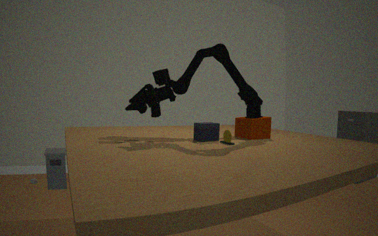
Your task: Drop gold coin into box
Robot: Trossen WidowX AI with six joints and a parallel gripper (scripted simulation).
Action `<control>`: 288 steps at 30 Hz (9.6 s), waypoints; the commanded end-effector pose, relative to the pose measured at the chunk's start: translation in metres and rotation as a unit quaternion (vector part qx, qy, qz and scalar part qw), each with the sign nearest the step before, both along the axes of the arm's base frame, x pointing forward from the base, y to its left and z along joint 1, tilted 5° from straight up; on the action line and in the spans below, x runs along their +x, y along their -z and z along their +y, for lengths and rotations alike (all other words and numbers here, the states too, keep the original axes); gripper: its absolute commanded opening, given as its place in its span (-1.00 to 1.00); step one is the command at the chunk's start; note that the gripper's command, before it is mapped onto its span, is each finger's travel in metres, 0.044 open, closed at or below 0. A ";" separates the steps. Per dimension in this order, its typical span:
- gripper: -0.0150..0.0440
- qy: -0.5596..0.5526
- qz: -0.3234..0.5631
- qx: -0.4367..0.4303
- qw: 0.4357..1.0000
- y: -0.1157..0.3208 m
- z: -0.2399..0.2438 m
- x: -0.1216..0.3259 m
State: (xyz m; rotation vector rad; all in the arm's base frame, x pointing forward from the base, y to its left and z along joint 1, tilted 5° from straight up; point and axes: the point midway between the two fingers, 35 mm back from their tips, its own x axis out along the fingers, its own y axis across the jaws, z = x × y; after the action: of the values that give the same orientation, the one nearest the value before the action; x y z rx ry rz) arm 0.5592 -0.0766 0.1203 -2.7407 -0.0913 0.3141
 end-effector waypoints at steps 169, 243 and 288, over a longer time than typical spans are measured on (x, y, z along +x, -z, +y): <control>-0.49 0.551 0.446 0.448 0.545 0.056 0.192 -0.331; -0.49 0.727 0.188 0.637 0.175 0.052 0.107 -0.292; -0.49 0.726 0.184 0.638 0.177 0.054 0.091 -0.288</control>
State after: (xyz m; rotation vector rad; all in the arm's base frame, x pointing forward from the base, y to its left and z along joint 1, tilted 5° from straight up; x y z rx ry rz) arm 0.2713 0.0148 0.0686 -0.1199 1.4601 0.0897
